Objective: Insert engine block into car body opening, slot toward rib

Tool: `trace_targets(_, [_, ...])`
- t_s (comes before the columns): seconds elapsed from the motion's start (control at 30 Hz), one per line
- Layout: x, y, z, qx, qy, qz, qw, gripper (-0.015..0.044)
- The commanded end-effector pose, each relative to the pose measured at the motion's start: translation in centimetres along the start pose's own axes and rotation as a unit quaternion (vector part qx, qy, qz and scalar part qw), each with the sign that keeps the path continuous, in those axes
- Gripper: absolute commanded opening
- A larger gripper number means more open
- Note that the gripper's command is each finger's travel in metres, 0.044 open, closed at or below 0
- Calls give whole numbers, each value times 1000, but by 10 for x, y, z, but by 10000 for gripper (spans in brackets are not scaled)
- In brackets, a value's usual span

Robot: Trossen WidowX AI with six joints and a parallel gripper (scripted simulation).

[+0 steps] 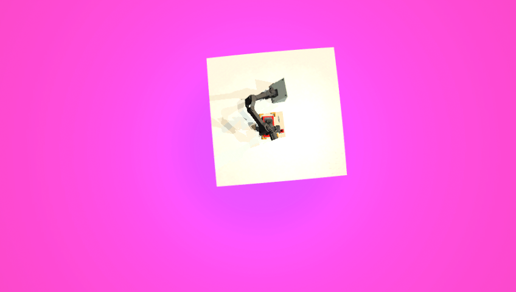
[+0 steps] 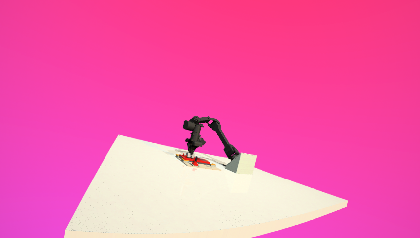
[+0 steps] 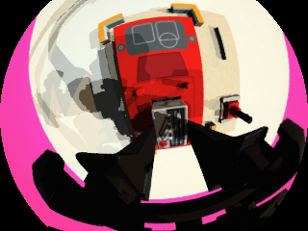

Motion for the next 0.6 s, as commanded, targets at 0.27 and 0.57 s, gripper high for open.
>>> trace_targets(0.27, [-4, 0, 0, 2, 1, -2, 1000, 160])
trace_targets(0.57, [-6, 0, 0, 2, 1, -2, 1000, 160])
Point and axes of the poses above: the point midway between the two fingers, 35 mm back from their tips, its own x axis back along the fingers, its own y axis across the jaws, z = x × y, the point moved 5 cm from there along x, back along the fingers, and after that the axes turned 12 degrees about x, right-handed, at the moved point
